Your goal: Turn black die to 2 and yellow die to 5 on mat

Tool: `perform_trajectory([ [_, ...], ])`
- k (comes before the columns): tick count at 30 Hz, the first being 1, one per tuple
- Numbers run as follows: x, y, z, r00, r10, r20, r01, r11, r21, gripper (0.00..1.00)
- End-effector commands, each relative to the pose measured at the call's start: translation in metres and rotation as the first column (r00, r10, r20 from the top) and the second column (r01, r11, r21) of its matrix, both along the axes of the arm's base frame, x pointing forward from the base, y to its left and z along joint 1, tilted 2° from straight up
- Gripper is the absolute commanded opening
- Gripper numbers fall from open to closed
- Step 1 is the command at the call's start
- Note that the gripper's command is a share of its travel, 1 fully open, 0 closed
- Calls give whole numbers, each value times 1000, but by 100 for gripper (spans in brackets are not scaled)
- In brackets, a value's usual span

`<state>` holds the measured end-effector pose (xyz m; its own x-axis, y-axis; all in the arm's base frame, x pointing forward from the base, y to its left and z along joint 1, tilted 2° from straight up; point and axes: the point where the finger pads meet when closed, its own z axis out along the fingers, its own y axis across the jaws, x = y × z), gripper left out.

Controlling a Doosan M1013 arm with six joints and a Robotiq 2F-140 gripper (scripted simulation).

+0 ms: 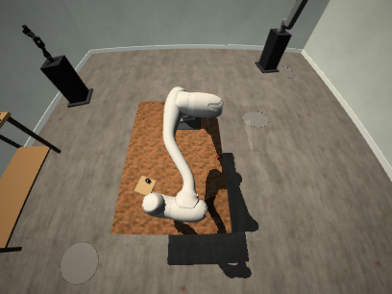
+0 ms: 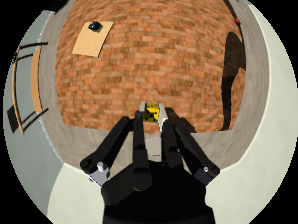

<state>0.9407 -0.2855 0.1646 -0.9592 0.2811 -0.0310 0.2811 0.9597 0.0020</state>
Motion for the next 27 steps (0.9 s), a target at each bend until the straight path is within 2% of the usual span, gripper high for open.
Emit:
perform_trajectory([
  [1, -43, -55, 0, 997, -77, 4, 77, 997, 2, 24],
  [4, -53, -69, 0, 997, -77, 4, 77, 997, 2, 24],
  [5, -79, -95, -1, 992, -129, 5, 129, 992, 4, 24],
  [6, -88, -104, -1, 992, -129, 5, 129, 992, 4, 24],
  [8, -88, -105, -1, 992, -129, 5, 129, 992, 4, 24],
  [9, -119, -133, -2, 984, -176, 5, 176, 984, 6, 24],
  [11, -121, -134, -2, 984, -176, 5, 176, 984, 6, 24],
  [12, -149, -157, -3, 976, -216, 5, 216, 976, 7, 24],
  [16, -150, -158, -4, 976, -216, 5, 216, 976, 7, 24],
  [18, -194, -189, -6, 962, -273, 6, 273, 962, 9, 24],
  [23, -218, -204, -7, 953, -303, 6, 303, 953, 10, 24],
  [27, -219, -204, -7, 953, -304, 6, 304, 953, 10, 24],
])
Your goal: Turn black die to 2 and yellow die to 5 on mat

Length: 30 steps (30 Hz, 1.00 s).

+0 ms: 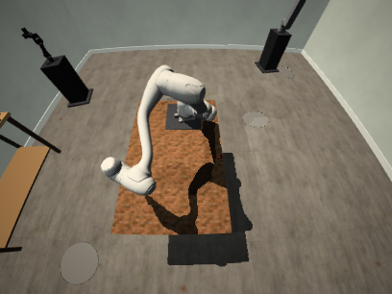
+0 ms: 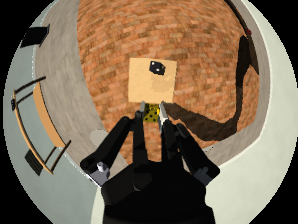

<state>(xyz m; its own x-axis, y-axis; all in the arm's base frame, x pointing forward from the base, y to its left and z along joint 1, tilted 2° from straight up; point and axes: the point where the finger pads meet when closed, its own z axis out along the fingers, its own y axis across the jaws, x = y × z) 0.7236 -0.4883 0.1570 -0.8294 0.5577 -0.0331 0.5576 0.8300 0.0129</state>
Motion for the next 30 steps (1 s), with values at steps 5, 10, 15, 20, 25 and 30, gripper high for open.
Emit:
perform_trajectory([
  [5, -2, -1, 0, 1000, -2, 1, 2, 1000, 0, 24],
  [10, -2, -1, 0, 1000, -2, 1, 2, 1000, 0, 24],
  [15, -2, -1, -5, 1000, -2, 1, 2, 1000, 0, 24],
  [20, -1, -2, -19, 1000, -2, 1, 2, 1000, 0, 24],
  [25, -1, -2, -32, 1000, -2, 1, 2, 1000, 0, 24],
  [30, 0, -2, -57, 1000, -2, 1, 2, 1000, 0, 24],
])
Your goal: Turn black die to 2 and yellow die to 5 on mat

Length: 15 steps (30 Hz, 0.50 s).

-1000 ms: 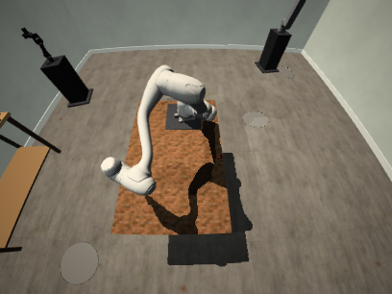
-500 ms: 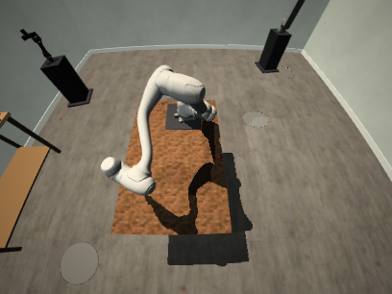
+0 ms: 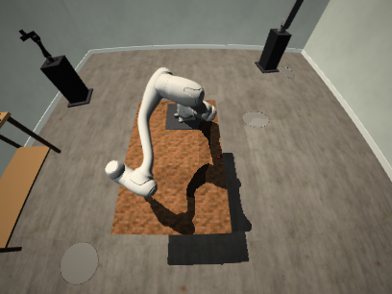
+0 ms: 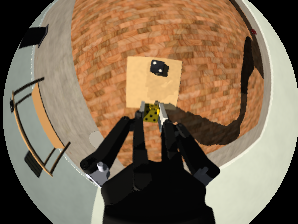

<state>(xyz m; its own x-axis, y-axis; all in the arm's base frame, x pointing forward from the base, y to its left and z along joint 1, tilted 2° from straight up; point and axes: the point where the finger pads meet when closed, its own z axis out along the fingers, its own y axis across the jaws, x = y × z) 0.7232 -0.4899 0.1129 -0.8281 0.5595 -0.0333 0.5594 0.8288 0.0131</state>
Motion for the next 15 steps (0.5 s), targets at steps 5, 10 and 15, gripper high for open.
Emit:
perform_trajectory([
  [5, 1, 0, -35, 1000, 0, 0, 0, 1000, 0, 24],
  [10, 2, 0, -44, 1000, 0, 0, 0, 1000, 0, 24],
  [15, 2, -1, -51, 1000, 0, 0, 0, 1000, 0, 24],
])
